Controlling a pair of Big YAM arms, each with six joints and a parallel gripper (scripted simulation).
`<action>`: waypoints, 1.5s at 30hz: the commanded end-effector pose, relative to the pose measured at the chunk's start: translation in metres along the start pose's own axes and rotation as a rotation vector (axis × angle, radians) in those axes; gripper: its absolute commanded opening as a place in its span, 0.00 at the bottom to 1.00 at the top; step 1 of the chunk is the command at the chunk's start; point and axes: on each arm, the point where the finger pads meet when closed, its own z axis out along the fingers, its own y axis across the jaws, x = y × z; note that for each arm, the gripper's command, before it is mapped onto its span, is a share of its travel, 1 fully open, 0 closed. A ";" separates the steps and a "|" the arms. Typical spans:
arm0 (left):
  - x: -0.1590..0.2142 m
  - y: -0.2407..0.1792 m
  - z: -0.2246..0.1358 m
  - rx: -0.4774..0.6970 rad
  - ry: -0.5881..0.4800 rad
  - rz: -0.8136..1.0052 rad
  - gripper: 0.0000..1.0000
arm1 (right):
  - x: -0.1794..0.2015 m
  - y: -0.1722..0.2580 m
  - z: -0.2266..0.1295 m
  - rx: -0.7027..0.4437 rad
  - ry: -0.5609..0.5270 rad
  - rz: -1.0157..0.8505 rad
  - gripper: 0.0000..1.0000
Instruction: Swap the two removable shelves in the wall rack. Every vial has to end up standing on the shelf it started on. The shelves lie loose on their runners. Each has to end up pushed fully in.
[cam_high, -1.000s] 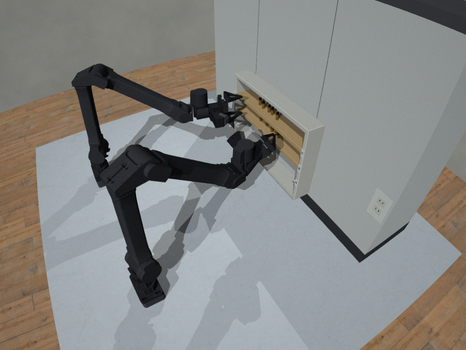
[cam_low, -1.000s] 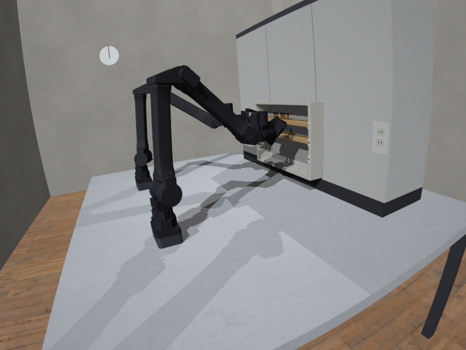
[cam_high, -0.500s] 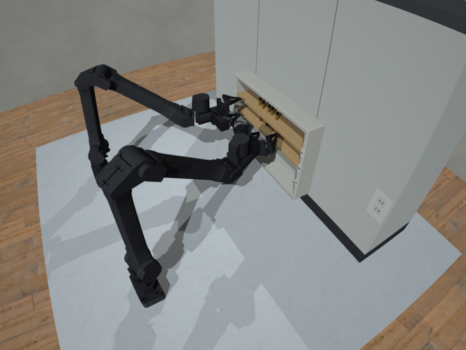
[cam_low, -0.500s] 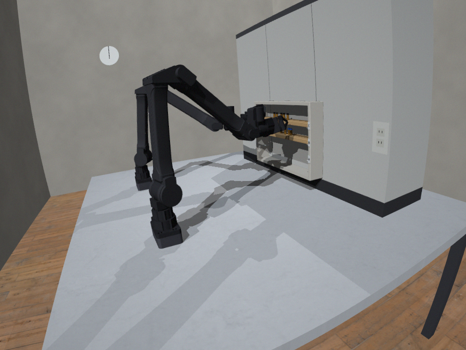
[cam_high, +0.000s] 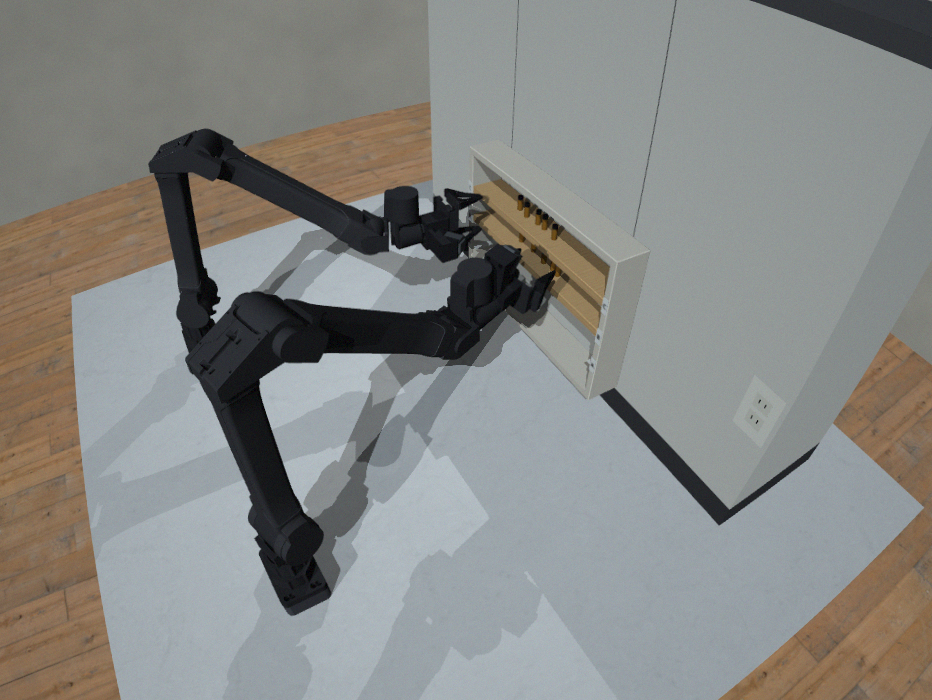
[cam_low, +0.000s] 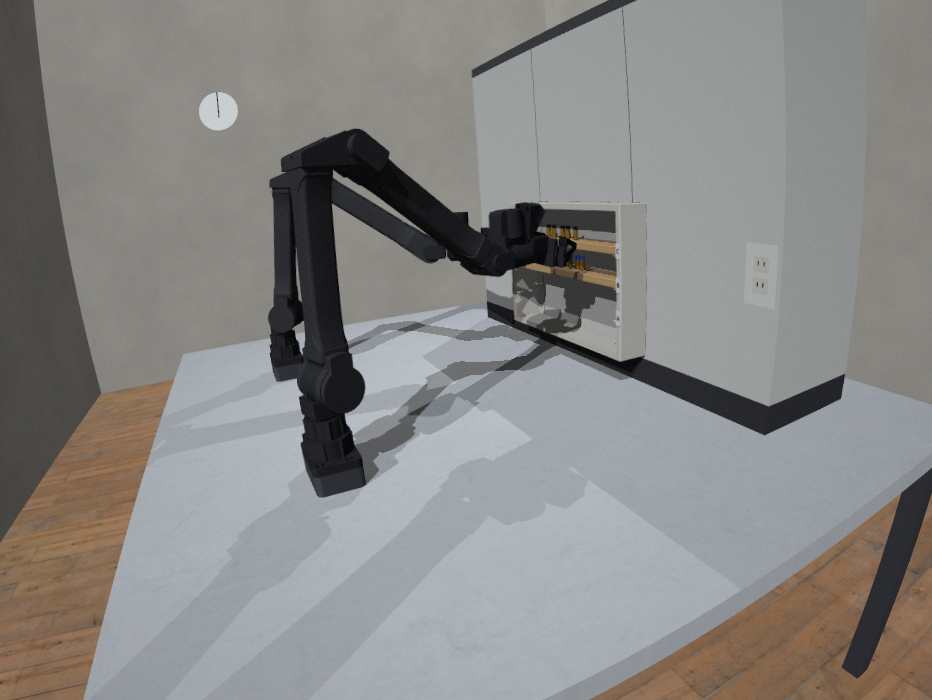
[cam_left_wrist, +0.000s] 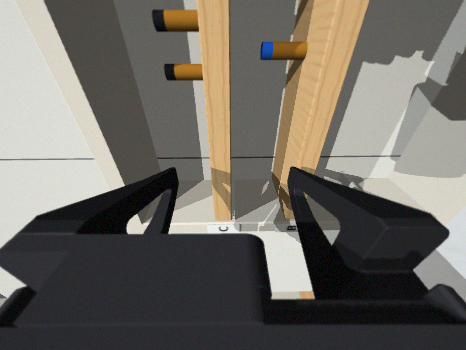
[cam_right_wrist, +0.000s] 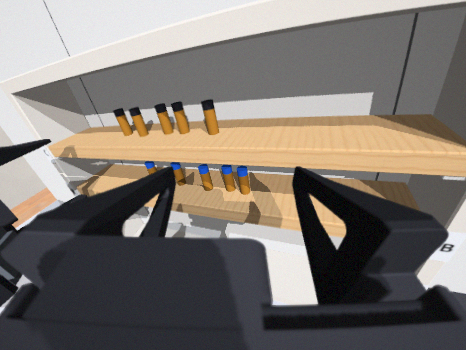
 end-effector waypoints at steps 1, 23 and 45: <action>-0.006 0.029 0.013 -0.065 0.003 -0.020 0.84 | -0.057 0.020 0.014 0.001 -0.094 0.317 0.84; -0.006 0.029 0.013 -0.065 0.003 -0.020 0.84 | -0.011 -0.051 0.006 0.195 -0.128 0.955 0.84; -0.006 0.029 0.013 -0.065 0.003 -0.020 0.84 | -0.013 -0.066 0.012 0.255 -0.273 1.399 0.84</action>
